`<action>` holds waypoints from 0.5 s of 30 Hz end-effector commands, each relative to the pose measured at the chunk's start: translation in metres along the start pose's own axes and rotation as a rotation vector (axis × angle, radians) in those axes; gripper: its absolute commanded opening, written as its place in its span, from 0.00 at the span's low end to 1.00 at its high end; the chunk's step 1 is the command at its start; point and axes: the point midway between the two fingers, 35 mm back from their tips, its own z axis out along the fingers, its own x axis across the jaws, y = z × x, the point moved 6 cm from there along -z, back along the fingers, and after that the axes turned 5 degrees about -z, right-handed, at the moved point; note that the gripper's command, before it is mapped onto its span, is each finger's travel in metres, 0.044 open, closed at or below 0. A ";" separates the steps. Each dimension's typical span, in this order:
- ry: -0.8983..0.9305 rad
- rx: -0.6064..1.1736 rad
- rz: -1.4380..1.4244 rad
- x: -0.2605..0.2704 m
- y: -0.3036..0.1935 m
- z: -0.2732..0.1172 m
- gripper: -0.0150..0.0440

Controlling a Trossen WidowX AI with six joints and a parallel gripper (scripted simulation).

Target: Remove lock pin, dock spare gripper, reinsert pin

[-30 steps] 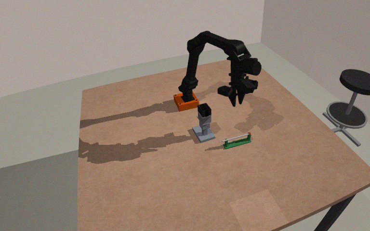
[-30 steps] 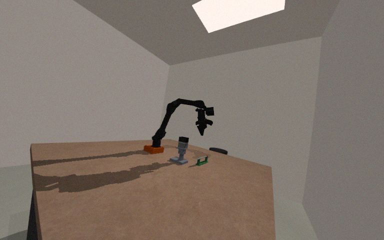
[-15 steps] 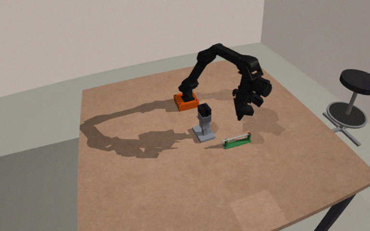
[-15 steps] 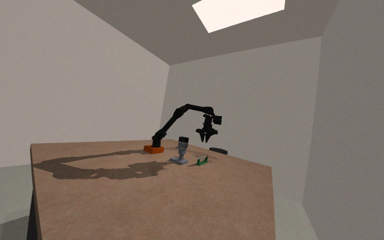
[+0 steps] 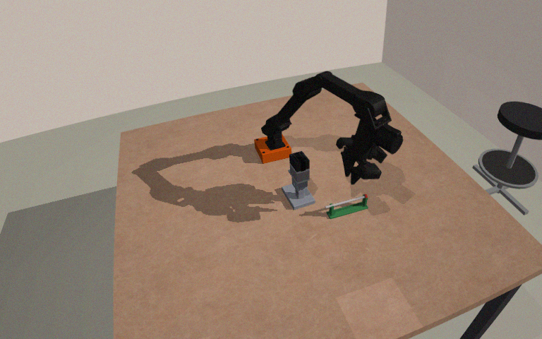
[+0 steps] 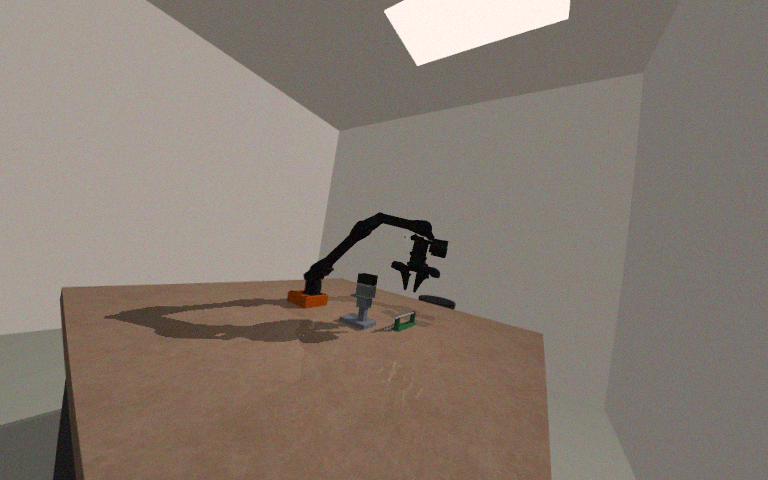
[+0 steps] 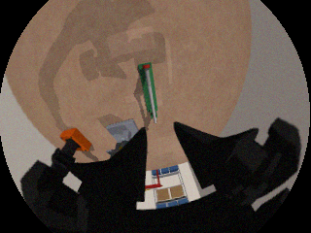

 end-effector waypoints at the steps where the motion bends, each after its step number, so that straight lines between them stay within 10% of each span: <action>1: 0.007 0.008 -0.012 -0.001 0.004 0.015 0.56; 15: 0.015 0.012 -0.018 0.000 0.017 0.068 0.56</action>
